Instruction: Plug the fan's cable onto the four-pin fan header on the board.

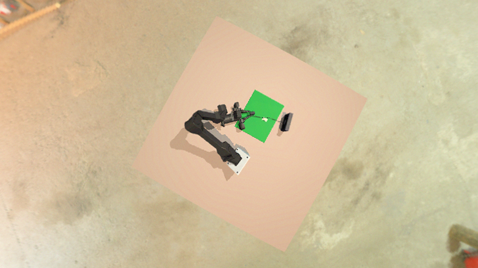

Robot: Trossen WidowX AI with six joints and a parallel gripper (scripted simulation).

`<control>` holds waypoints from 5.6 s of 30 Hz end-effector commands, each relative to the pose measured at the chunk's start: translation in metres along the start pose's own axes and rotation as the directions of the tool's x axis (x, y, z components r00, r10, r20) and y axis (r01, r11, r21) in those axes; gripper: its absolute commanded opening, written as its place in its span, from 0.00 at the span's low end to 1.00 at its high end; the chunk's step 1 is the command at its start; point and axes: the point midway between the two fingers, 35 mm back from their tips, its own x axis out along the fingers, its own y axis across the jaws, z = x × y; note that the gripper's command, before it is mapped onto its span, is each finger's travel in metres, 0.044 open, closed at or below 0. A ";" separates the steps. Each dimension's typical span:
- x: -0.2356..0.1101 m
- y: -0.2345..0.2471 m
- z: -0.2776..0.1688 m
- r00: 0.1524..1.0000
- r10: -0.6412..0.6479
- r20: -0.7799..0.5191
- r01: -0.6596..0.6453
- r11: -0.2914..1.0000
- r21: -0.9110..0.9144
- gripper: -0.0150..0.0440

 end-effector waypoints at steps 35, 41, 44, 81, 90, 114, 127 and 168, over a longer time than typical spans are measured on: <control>-0.050 0.004 0.015 1.000 -0.006 -0.006 0.006 1.000 0.002 0.49; -0.068 0.003 0.023 1.000 -0.005 -0.006 0.005 1.000 0.003 0.49; -0.076 0.002 0.028 1.000 -0.004 -0.005 0.005 1.000 0.003 0.49; -0.066 -0.037 0.046 0.865 -0.411 -0.287 0.326 0.897 -0.300 1.00; -0.062 -0.044 0.047 0.772 -0.488 -0.408 0.345 0.860 -0.375 1.00; -0.065 -0.044 0.055 0.481 -0.474 -0.737 0.216 0.879 -0.425 1.00; -0.068 -0.032 0.067 0.338 -0.333 -0.880 0.087 0.943 -0.323 1.00; 0.040 0.002 0.128 0.202 0.007 -0.979 -0.216 0.976 -0.038 1.00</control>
